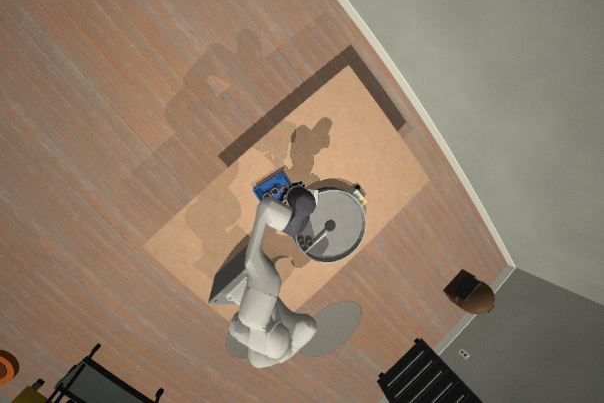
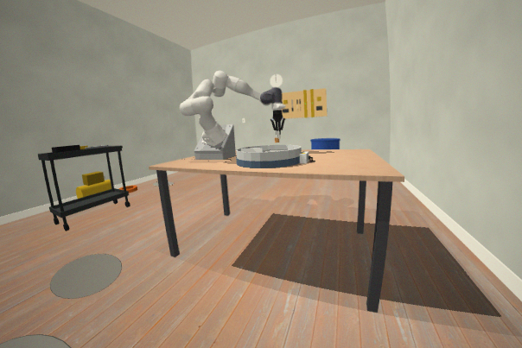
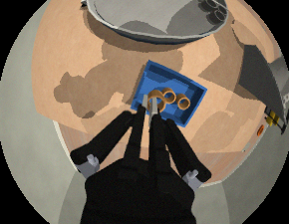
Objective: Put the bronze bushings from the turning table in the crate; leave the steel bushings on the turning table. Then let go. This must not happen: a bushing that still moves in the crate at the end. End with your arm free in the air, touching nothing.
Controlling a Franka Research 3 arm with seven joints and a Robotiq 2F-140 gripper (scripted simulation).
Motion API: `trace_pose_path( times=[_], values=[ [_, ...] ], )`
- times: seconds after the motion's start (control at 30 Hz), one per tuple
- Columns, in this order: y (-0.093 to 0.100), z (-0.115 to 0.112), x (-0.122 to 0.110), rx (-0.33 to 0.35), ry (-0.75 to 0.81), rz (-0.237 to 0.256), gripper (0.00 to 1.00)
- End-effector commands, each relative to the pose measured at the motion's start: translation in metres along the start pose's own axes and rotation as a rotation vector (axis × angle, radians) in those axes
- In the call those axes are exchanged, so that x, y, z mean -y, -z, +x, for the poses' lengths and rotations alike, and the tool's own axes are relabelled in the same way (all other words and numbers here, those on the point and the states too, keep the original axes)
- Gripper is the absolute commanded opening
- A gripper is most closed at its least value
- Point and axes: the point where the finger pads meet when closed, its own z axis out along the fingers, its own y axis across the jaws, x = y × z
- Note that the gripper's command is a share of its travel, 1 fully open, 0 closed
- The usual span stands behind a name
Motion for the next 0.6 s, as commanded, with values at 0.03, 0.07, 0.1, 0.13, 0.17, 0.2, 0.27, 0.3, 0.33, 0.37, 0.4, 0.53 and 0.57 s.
trace_pose_path(
  times=[0.03, 0.07, 0.1, 0.13, 0.17, 0.2, 0.27, 0.3, 0.33, 0.37, 0.4, 0.53, 0.57],
  values=[
    [-0.027, 0.0, 0.003, 0.004, 0.001, 0.006, 0.0],
    [-0.031, 0.0, 0.003, 0.004, 0.001, 0.006, 0.0],
    [-0.035, 0.0, 0.003, 0.004, 0.001, 0.006, 0.0],
    [-0.038, 0.0, 0.003, 0.004, 0.001, 0.006, 0.0],
    [-0.038, 0.0, 0.003, 0.004, 0.001, 0.006, 0.0],
    [-0.038, 0.0, 0.003, 0.004, 0.001, 0.006, 0.0],
    [-0.041, 0.0, 0.003, 0.004, 0.001, 0.006, 0.0],
    [-0.041, 0.0, 0.003, 0.004, 0.001, 0.006, 0.0],
    [-0.041, 0.0, 0.003, 0.004, 0.001, 0.006, 0.0],
    [-0.041, 0.0, 0.003, 0.004, 0.001, 0.006, 0.0],
    [-0.041, 0.0, 0.003, 0.004, 0.001, 0.006, 0.0],
    [-0.041, 0.0, 0.003, 0.004, 0.001, 0.006, 0.0],
    [-0.041, 0.0, 0.003, 0.004, 0.001, 0.006, 0.0]
  ],
)
